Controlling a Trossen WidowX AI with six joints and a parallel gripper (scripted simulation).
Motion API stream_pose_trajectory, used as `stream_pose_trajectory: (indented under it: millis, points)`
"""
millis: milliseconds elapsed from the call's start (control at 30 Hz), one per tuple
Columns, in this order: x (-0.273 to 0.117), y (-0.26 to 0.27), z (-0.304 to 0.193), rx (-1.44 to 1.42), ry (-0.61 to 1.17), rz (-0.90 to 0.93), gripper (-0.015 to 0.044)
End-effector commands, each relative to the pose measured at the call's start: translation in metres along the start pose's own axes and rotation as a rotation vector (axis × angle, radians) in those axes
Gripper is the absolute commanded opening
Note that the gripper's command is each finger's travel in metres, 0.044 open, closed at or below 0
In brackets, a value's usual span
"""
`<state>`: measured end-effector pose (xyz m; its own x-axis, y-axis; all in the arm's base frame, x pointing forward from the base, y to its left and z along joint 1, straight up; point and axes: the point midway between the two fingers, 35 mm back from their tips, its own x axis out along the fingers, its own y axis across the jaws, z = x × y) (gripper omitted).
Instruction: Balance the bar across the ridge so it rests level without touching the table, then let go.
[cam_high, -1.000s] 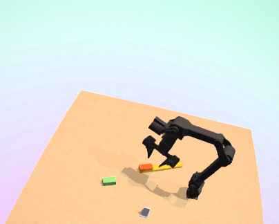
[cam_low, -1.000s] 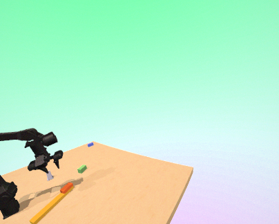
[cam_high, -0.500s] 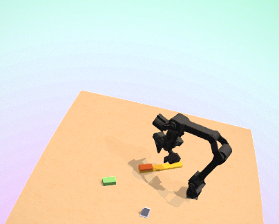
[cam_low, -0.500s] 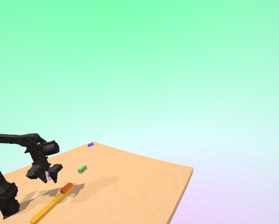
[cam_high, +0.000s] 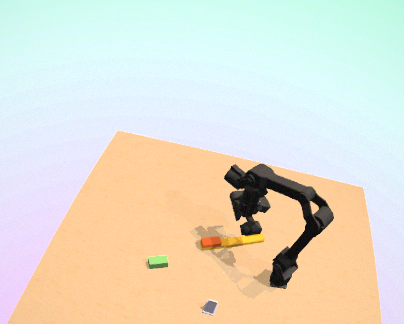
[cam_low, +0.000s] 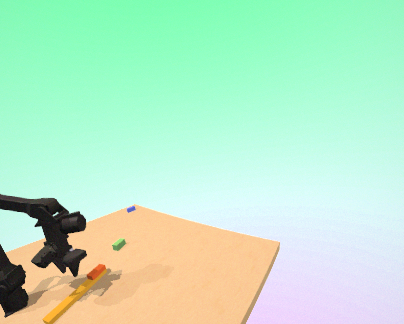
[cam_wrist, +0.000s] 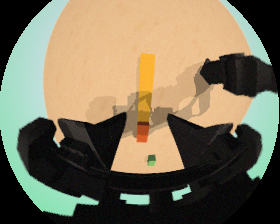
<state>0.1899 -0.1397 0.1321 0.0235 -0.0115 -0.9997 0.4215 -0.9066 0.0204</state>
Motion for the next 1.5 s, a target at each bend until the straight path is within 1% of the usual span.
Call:
stream_pose_trajectory:
  millis: [0, 233, 567, 1067, 1467]
  points:
    - [0.015, 0.001, 0.001, 0.009, -0.007, -0.004, 0.0315]
    - [0.06, 0.0, 0.002, 0.009, -0.008, -0.004, 0.0315]
    - [0.064, 0.0, 0.002, 0.009, -0.008, -0.004, 0.0315]
    - [0.087, -0.001, 0.002, 0.009, -0.008, -0.004, 0.0315]
    - [0.087, -0.001, 0.002, 0.009, -0.008, -0.004, 0.0315]
